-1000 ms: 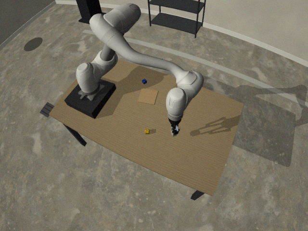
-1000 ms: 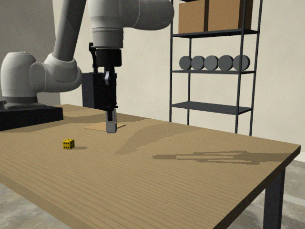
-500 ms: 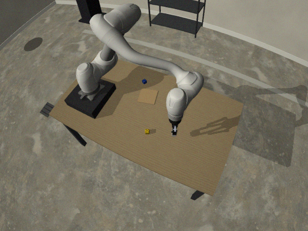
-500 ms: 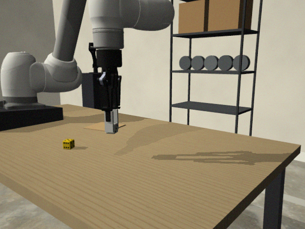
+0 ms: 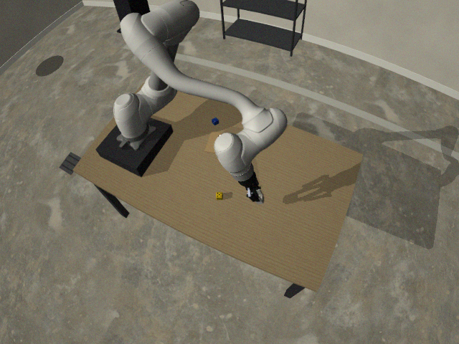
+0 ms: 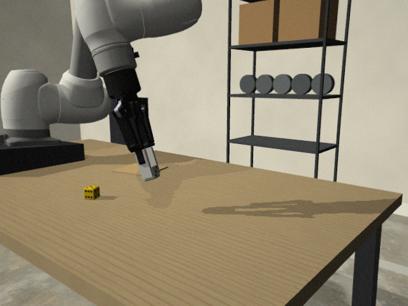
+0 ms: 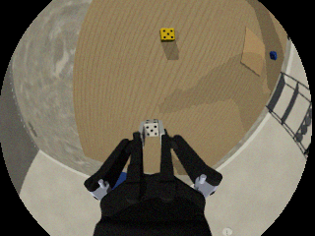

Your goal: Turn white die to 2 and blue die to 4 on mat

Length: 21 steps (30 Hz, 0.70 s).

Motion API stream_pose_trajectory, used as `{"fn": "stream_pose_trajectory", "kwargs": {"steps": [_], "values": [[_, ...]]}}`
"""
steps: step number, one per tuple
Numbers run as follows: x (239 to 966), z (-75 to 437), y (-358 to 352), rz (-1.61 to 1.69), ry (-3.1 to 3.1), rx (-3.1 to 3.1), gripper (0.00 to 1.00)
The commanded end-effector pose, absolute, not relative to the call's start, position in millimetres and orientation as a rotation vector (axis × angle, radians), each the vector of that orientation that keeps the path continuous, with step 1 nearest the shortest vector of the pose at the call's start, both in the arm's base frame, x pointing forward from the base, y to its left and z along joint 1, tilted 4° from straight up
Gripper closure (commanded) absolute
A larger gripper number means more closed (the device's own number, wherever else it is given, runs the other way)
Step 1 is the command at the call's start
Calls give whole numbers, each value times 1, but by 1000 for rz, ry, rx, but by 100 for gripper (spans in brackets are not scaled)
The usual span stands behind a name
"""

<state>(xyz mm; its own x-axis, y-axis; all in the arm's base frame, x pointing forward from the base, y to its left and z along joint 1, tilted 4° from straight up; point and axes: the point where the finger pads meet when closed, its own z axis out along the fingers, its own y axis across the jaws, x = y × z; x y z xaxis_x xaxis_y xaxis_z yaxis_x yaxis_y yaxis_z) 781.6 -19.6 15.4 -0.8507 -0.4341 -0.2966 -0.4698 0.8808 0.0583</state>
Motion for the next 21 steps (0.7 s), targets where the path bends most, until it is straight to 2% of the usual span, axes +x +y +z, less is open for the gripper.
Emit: {"fn": "stream_pose_trajectory", "kwargs": {"steps": [1, 21], "values": [[780, 15, -17, 264, 2624, -654, 76], [771, 11, -22, 362, 2193, -521, 76]]}}
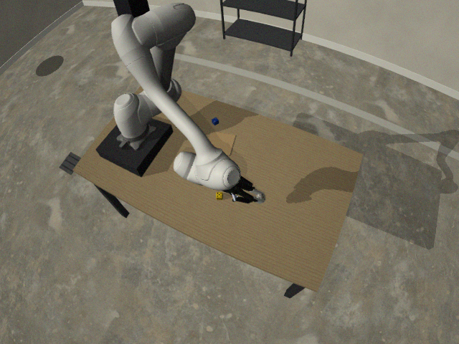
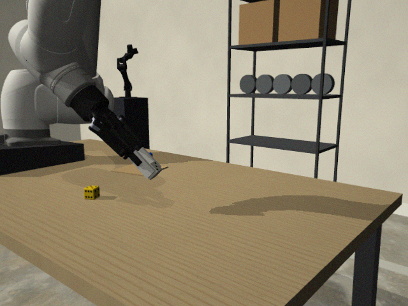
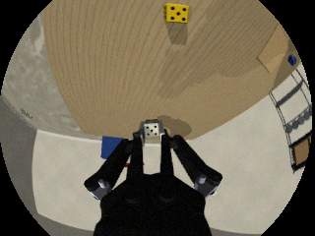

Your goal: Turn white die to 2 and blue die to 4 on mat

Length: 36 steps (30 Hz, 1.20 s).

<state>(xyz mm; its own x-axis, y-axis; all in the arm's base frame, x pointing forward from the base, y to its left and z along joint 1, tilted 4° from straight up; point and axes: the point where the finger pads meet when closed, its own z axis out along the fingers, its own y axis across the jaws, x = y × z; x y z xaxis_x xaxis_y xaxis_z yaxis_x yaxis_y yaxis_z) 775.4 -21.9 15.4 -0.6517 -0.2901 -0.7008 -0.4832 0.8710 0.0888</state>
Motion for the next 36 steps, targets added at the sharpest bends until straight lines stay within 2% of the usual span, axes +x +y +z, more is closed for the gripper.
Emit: {"fn": "stream_pose_trajectory", "kwargs": {"steps": [1, 21, 36], "values": [[772, 12, -24, 359, 2163, -510, 76], [769, 5, -24, 386, 2031, -473, 76], [767, -39, -21, 386, 2031, -473, 76]]}}
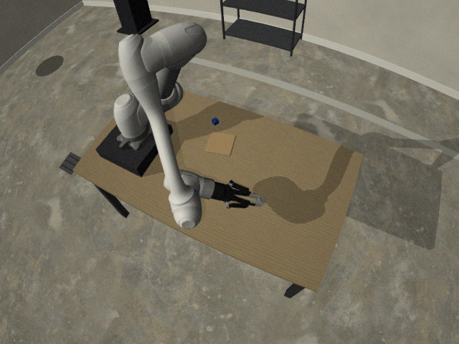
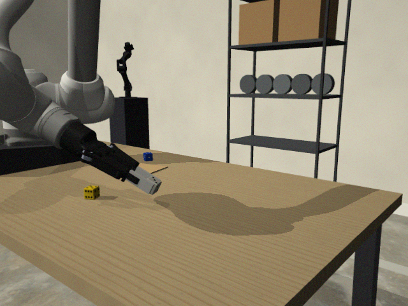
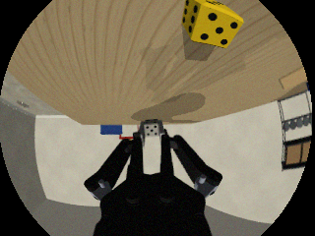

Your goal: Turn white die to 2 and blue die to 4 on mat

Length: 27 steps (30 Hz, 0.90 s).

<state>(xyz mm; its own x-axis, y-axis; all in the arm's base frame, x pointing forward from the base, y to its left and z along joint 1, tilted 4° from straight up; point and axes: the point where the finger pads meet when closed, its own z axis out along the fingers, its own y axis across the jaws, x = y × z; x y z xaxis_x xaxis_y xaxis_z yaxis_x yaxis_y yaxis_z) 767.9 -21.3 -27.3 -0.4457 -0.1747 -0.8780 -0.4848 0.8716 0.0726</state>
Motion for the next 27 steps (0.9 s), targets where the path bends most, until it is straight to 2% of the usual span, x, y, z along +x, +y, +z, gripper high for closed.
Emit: {"fn": "stream_pose_trajectory", "kwargs": {"steps": [1, 11, 27], "values": [[767, -39, -21, 386, 2031, -473, 76], [766, -58, -20, 386, 2031, -473, 76], [766, -59, -20, 386, 2031, -473, 76]]}}
